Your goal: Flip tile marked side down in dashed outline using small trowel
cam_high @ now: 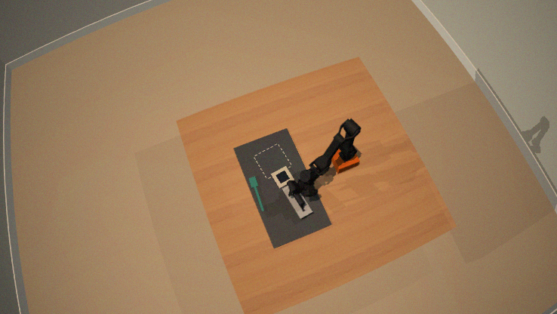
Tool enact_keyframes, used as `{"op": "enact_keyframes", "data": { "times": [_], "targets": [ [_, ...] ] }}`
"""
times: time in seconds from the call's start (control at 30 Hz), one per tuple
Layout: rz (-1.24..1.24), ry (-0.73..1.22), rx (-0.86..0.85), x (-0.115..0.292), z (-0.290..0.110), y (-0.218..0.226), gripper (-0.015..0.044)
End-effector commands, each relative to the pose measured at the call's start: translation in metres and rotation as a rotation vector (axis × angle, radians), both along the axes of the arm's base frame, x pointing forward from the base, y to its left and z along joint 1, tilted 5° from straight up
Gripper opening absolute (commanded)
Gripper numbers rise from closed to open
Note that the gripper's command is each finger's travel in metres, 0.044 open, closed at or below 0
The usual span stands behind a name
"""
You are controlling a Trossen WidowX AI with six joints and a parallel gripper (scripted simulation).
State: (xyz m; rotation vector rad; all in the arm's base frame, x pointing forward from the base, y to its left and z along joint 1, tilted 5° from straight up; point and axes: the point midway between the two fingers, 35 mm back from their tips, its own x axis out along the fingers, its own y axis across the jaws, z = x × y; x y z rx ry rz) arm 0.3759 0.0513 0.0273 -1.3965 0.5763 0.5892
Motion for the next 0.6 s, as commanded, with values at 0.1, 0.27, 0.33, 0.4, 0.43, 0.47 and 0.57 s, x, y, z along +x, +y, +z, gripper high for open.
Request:
{"op": "enact_keyframes", "data": {
  "times": [0.1, 0.27, 0.33, 0.4, 0.43, 0.47, 0.57],
  "targets": [
    [0.006, -0.001, 0.002, -0.001, -0.011, -0.001, 0.0],
    [0.006, -0.001, 0.002, -0.002, -0.02, -0.001, 0.0],
    [0.006, -0.001, 0.002, -0.002, -0.023, -0.001, 0.0],
    [0.006, -0.001, 0.002, -0.003, -0.026, -0.001, 0.0],
    [0.006, -0.001, 0.002, -0.003, -0.028, -0.001, 0.0],
    [0.006, -0.001, 0.002, -0.003, -0.029, -0.001, 0.0],
    [0.006, -0.001, 0.002, -0.004, -0.034, -0.002, 0.0]
  ]
}}
